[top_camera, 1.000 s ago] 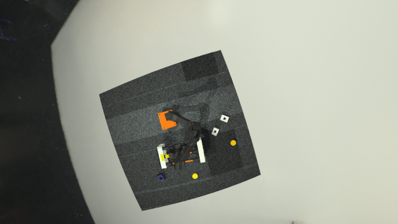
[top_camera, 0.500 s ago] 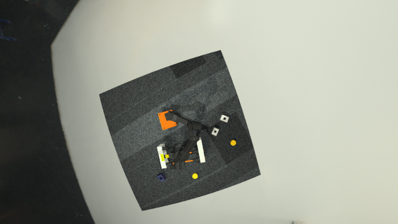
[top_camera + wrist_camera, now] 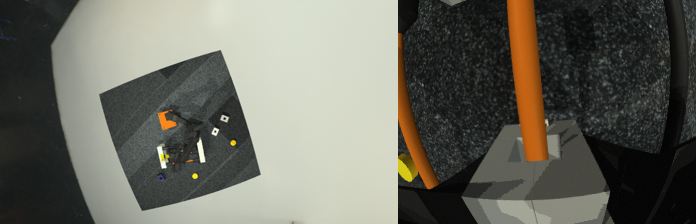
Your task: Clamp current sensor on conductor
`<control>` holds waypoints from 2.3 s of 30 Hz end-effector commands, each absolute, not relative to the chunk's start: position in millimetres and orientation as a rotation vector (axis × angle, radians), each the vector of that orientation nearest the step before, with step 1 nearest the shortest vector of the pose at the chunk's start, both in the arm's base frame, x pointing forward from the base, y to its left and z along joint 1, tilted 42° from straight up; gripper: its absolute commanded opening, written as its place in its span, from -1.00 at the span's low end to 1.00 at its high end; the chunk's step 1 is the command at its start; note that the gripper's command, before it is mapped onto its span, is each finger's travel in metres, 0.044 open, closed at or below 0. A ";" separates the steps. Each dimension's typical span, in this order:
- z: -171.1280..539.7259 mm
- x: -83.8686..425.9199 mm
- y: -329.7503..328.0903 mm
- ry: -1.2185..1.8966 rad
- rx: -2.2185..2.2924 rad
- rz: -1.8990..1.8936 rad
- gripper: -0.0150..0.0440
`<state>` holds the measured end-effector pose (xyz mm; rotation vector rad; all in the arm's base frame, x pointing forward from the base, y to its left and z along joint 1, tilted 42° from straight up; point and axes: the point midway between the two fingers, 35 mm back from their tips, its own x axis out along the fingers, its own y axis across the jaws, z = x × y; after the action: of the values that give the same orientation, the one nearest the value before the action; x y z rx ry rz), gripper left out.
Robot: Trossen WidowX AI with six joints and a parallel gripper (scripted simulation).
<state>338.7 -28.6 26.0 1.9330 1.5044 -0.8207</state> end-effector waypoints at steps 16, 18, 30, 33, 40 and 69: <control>26.0 338.7 -28.6 1.504 1.933 -0.821 0.38; 26.0 338.7 -28.6 1.504 1.933 -0.821 0.38; 26.0 338.7 -28.6 1.504 1.933 -0.821 0.38; 26.0 338.7 -28.6 1.504 1.933 -0.821 0.38; 26.0 338.7 -28.6 1.504 1.933 -0.821 0.38; 114.3 308.4 -91.7 1.372 2.007 -0.775 1.00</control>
<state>312.0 -91.7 108.4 2.0073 1.3597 -0.7826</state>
